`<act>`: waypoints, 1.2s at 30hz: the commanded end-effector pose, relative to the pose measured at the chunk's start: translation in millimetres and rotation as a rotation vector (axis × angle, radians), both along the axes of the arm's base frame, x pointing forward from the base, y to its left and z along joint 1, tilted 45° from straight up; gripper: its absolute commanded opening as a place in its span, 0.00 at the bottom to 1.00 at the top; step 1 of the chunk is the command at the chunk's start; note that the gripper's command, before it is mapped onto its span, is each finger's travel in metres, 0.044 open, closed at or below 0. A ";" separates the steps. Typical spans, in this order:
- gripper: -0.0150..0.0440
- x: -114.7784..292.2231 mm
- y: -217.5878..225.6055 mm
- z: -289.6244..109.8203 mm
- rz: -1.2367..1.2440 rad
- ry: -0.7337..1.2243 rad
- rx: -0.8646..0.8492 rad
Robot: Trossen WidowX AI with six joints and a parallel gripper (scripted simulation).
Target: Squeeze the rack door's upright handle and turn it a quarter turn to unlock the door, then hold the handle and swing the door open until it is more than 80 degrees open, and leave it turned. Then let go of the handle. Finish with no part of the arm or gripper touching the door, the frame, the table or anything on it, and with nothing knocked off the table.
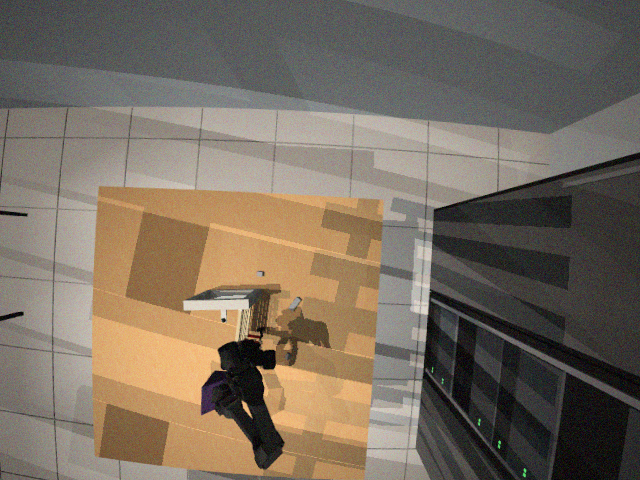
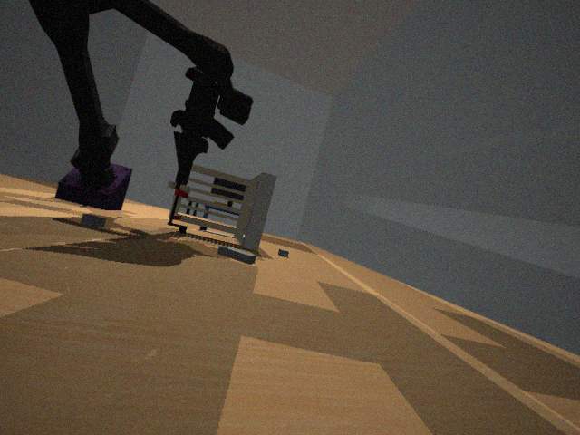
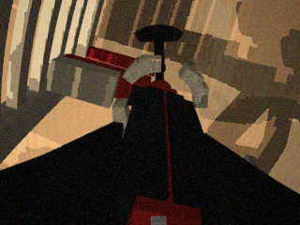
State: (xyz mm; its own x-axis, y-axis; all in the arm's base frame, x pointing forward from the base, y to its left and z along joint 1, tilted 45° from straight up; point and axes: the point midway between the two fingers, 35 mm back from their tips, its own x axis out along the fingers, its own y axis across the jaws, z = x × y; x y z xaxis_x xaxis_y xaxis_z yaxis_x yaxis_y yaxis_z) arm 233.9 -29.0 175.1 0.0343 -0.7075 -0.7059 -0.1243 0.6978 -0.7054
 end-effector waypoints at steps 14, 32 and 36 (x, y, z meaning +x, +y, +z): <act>0.30 9.7 -18.2 19.6 0.128 0.122 -0.011; 0.66 9.7 -18.2 19.6 0.128 0.122 -0.011; 0.76 9.7 -18.0 19.8 0.129 0.121 -0.010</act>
